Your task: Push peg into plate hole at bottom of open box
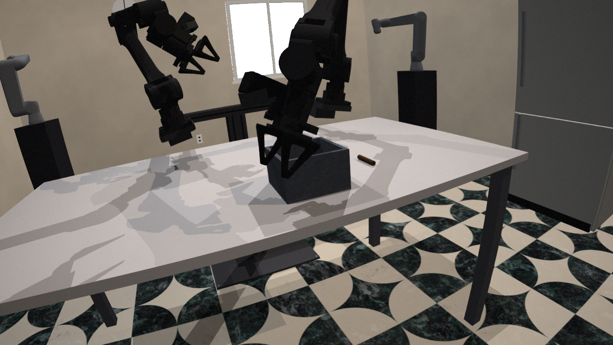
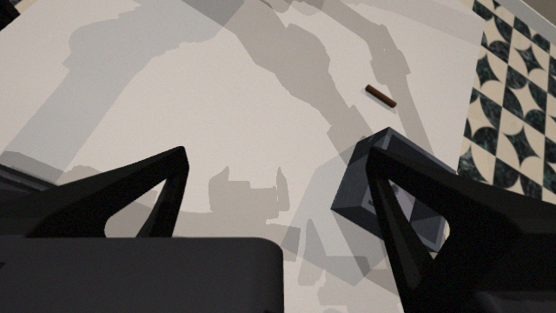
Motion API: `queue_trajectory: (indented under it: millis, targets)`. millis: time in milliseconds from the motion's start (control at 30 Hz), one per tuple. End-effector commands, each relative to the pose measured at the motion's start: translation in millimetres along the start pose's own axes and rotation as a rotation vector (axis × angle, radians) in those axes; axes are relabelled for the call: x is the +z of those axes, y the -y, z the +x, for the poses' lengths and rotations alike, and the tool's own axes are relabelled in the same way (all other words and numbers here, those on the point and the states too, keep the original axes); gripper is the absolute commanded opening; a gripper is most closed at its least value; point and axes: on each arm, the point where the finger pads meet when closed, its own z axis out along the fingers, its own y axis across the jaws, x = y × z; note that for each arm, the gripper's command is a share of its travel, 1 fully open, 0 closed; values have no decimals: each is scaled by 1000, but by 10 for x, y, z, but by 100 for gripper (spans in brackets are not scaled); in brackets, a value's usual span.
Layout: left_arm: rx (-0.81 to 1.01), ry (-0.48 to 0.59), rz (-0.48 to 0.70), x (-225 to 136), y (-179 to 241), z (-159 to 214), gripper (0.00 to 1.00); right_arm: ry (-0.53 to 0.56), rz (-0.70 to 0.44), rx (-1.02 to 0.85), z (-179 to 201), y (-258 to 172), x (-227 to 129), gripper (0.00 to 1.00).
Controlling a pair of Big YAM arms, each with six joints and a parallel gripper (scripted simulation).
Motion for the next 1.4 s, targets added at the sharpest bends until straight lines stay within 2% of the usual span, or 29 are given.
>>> queue_trajectory:
  millis: [0, 567, 733, 833, 1033, 1100, 1133, 1167, 1367]
  targets:
    - [9, 19, -19, -99, -59, -102, 100, 0, 9, -8, -18, 39, -26, 100]
    - [9, 19, -19, -99, -59, -102, 100, 0, 9, -8, -18, 39, -26, 100]
    - [-84, 30, -56, -270, -118, 46, 100, -16, 10, 84, 87, 96, 151, 100]
    - [-214, 43, -111, -438, -105, 264, 100, -65, 47, 160, 262, 264, 404, 100]
    - [-507, 81, -273, -923, 102, 1018, 100, -148, 171, 233, 507, 631, 891, 100]
    - [-507, 81, -273, -923, 102, 1018, 100, -148, 171, 233, 507, 631, 891, 100]
    - [-544, 88, -293, -981, 144, 1118, 100, -148, 223, 242, 471, 830, 919, 100]
    - [-579, 95, -314, -1039, 191, 1221, 100, -157, 231, 277, 535, 761, 1063, 100]
    - [-774, 138, -442, -1358, 568, 1879, 100, -140, 394, 360, 514, 1025, 1431, 100]
